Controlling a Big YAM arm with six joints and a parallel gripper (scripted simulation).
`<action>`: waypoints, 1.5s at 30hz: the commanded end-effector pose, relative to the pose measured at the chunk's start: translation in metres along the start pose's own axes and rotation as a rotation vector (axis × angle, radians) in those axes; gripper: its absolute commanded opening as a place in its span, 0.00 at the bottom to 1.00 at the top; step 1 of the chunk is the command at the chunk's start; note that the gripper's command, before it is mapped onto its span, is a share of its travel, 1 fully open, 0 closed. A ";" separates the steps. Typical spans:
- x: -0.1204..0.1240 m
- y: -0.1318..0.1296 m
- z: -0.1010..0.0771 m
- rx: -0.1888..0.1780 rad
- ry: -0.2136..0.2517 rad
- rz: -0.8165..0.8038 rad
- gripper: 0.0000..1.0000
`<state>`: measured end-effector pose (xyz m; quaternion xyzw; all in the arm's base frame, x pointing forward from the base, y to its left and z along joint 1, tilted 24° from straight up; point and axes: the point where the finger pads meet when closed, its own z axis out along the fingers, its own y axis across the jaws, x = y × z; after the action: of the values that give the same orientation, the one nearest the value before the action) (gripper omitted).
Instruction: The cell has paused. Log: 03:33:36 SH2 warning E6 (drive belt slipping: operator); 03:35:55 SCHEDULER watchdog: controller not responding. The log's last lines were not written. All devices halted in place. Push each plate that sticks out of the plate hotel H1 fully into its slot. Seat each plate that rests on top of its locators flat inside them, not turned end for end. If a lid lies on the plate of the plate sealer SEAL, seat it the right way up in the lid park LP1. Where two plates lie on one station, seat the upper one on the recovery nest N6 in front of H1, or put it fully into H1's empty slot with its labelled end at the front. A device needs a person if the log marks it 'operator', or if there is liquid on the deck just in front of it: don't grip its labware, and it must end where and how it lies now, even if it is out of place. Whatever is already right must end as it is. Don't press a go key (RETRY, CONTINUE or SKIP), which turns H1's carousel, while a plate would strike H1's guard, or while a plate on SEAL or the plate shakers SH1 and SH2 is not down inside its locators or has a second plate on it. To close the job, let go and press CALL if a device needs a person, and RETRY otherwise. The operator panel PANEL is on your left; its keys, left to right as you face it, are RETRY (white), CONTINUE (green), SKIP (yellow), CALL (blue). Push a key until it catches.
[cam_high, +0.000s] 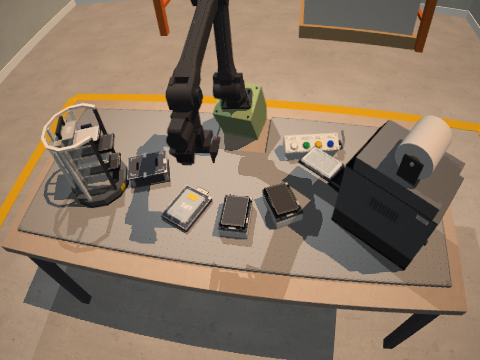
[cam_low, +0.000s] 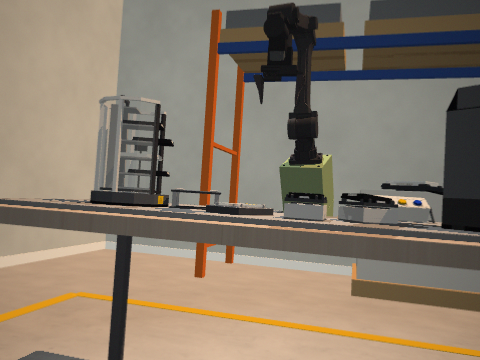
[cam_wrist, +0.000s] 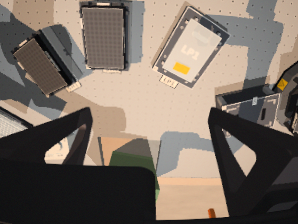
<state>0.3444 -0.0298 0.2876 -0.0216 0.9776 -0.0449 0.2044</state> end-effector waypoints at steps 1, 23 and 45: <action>-0.007 0.009 0.000 0.000 -0.003 -0.121 1.00; -0.020 0.076 -0.011 -0.002 -0.022 -0.186 1.00; -0.026 0.145 -0.014 -0.009 -0.028 -0.183 1.00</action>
<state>0.3511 0.1055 0.2829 -0.1261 0.9684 -0.0633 0.2057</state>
